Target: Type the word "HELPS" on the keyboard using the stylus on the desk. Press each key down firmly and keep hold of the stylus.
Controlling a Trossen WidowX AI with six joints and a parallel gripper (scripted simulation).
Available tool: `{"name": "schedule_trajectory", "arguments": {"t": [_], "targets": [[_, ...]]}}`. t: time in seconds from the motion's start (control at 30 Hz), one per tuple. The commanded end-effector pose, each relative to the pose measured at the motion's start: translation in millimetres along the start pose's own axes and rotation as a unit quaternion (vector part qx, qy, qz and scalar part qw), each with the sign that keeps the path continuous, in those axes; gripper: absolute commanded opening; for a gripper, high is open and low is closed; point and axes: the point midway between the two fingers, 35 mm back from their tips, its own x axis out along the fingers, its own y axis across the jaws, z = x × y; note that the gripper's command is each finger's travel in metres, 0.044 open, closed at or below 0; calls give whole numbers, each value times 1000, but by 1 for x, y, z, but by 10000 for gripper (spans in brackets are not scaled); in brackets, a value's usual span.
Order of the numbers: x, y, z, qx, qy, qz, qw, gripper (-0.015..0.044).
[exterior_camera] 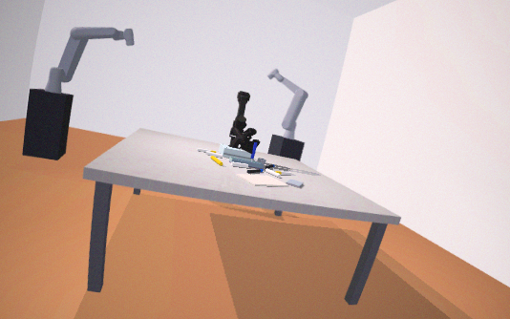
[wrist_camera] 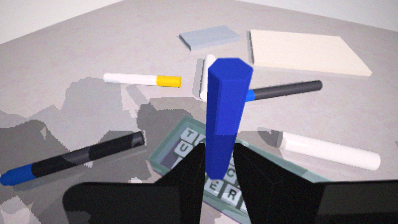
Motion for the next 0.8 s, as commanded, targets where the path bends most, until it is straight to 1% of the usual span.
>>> {"name": "schedule_trajectory", "arguments": {"t": [0.0,0.4,0.77], "targets": [[1,1,-3,2,1,0,1000,81],[0,0,-1,1,1,0,1000,81],[-10,-1,20,1,1,0,1000,81]]}}
